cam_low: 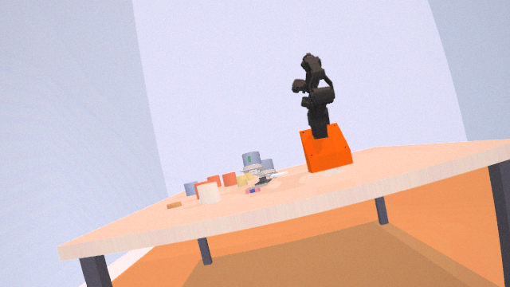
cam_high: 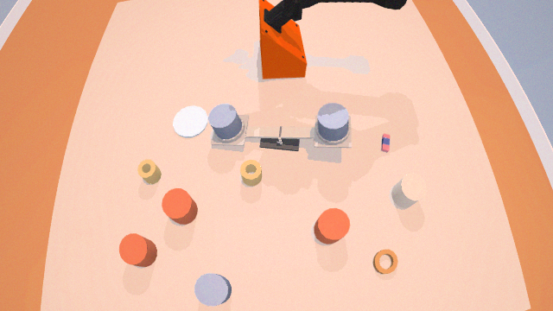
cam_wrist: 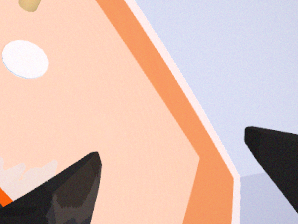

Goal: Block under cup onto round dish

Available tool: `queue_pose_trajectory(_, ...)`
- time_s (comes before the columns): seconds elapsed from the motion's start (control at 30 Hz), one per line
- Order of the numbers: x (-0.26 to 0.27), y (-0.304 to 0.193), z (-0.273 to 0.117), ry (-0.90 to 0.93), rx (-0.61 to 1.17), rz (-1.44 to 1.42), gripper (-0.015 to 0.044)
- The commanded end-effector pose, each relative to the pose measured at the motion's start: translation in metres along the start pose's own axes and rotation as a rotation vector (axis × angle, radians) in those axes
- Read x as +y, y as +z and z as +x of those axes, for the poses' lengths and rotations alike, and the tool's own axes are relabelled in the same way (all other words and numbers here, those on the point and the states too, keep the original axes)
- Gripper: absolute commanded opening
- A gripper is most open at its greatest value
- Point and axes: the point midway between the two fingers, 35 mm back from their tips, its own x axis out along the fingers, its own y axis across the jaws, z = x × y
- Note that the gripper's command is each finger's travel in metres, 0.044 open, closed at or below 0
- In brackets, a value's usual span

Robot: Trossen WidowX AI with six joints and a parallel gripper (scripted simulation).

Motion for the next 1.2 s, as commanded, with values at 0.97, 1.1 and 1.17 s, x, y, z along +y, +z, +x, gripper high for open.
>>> queue_pose_trajectory(0.97,0.157,0.122,-0.022,0.919,-0.356,0.189,0.0440)
queue_pose_trajectory(1.1,0.170,0.125,-0.029,1.003,-0.340,0.207,0.0440)
queue_pose_trajectory(1.17,0.170,0.125,-0.029,1.003,-0.340,0.207,0.0440)
